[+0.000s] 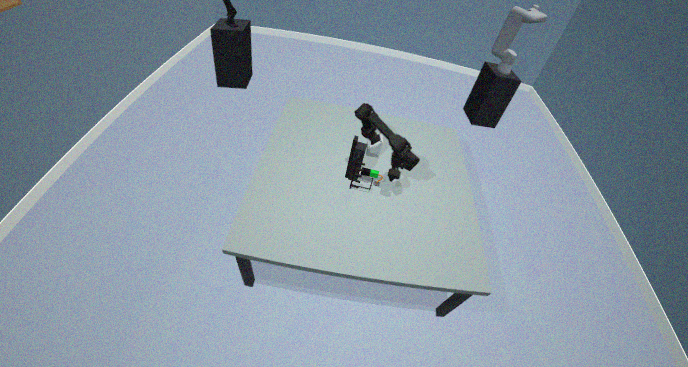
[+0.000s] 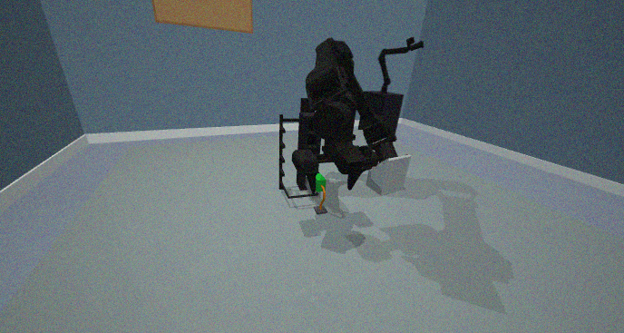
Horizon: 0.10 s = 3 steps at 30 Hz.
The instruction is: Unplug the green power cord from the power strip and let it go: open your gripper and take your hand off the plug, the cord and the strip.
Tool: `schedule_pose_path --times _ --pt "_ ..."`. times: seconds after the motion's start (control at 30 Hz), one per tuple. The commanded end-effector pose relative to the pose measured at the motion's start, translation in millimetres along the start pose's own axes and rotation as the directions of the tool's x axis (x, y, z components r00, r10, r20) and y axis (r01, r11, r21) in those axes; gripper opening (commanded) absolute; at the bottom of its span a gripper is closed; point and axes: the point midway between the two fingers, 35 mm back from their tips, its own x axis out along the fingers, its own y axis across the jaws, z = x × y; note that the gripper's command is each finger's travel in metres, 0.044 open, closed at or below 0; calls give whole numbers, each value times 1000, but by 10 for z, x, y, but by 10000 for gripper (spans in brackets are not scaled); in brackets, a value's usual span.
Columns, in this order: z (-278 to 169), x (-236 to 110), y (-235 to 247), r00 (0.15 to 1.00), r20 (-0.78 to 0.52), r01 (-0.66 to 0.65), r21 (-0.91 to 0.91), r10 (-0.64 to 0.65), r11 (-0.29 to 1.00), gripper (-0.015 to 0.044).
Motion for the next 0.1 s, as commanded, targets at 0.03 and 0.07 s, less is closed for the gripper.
schedule_pose_path --times 0.03,0.07 --pt "7 6 11 1000 0 -6 1 6 1000 440" --pt "7 6 11 1000 0 -6 1 6 1000 440"
